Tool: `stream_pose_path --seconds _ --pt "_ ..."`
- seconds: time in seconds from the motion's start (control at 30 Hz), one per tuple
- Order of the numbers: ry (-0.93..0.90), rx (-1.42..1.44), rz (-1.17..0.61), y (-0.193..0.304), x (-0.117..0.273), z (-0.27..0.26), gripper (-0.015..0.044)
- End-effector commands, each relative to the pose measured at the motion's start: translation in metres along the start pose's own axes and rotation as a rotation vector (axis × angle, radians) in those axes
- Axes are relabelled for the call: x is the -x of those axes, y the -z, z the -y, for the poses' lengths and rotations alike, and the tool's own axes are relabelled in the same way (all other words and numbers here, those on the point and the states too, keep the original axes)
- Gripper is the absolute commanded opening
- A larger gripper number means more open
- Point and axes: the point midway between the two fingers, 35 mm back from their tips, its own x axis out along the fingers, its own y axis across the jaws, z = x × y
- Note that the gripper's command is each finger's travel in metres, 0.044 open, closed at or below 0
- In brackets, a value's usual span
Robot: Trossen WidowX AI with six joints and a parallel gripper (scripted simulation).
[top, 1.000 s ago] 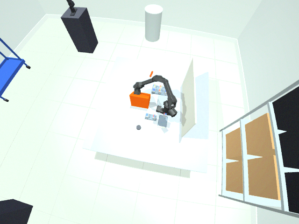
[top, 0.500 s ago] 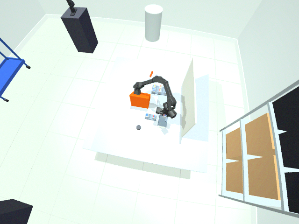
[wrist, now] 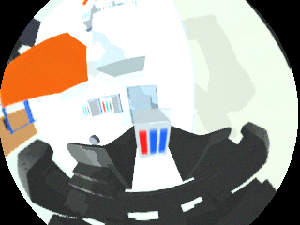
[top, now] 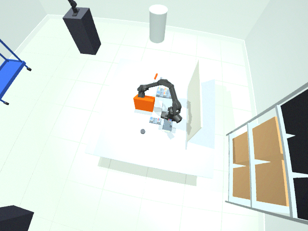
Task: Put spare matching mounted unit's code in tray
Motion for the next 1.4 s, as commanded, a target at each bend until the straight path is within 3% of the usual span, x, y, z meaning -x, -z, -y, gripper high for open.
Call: stream_pose_path --seconds 0.0,1.37 --pt "0.003 -0.008 0.002 0.0 -0.006 0.0 0.0" --pt "0.004 -0.008 0.004 0.0 -0.062 0.002 0.0"
